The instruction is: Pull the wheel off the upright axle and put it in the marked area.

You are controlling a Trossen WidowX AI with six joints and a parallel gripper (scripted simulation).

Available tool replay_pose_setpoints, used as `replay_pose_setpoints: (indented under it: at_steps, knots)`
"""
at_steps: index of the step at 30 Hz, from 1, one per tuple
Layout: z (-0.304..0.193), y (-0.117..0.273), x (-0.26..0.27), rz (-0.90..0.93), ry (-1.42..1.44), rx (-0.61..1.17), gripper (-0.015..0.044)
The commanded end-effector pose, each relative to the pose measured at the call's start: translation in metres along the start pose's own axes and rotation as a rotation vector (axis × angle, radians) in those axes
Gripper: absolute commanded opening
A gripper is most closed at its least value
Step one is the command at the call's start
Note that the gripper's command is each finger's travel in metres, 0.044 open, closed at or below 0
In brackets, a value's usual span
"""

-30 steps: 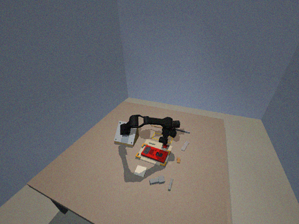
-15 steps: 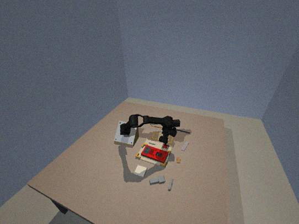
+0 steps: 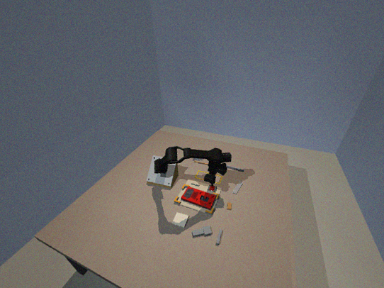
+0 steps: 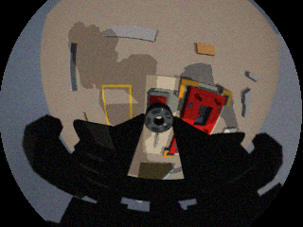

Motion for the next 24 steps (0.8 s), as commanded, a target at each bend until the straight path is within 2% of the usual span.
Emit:
replay_pose_setpoints:
  at_steps: [1,7,24]
  knots:
    - [0.001,0.012,0.001,0.007,-0.004,-0.003,0.0000]
    - [0.000,0.032,-0.001,0.007,-0.004,-0.003,0.0000]
    - [-0.037,0.030,0.054,0.015,0.001,-0.001,0.0000]
Point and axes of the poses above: the point midway between the two fingers, 35 mm back from their tips, its own y axis back along the fingers, its own x axis across the jaws, z = x × y, the point moved 8 cm from there along y, back along the fingers, and after that the axes turned 9 degrees about -y, right-handed, at the moved point
